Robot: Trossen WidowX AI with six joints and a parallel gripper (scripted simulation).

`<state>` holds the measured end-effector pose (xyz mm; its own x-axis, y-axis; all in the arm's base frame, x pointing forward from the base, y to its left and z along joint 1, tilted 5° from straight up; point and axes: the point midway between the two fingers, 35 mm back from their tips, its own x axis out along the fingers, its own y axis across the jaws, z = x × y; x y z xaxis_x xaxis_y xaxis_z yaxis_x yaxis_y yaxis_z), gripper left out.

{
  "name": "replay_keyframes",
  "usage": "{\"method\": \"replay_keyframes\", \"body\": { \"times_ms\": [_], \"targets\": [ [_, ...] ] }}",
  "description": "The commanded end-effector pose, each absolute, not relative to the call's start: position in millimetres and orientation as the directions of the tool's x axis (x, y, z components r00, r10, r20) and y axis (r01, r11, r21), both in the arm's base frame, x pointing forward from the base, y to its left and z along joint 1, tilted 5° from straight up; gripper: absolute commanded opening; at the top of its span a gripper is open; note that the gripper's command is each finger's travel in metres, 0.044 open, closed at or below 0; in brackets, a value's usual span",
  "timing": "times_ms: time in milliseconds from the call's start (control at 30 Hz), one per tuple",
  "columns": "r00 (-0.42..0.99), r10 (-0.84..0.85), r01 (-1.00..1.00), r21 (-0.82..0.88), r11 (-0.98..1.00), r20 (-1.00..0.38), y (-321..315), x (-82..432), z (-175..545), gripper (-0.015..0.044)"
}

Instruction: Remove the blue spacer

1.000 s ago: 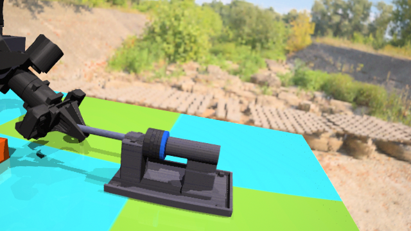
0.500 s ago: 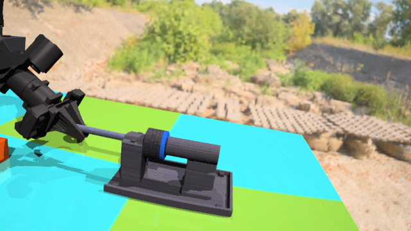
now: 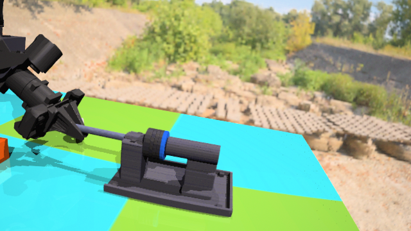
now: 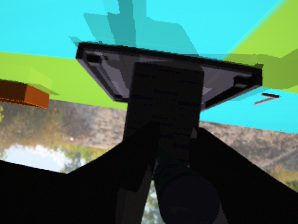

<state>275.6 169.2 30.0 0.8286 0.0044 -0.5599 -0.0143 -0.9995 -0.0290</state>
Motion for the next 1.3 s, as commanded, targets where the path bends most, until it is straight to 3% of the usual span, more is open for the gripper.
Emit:
{"method": "replay_keyframes", "body": {
  "times_ms": [0,1267],
  "targets": [
    [0.828,0.004,-0.016,-0.031,-0.999,-0.561,168.8,274.2,29.4,0.0],
    [0.828,0.004,-0.016,-0.031,-0.999,-0.561,168.9,270.5,29.6,0.0]
  ]
}}
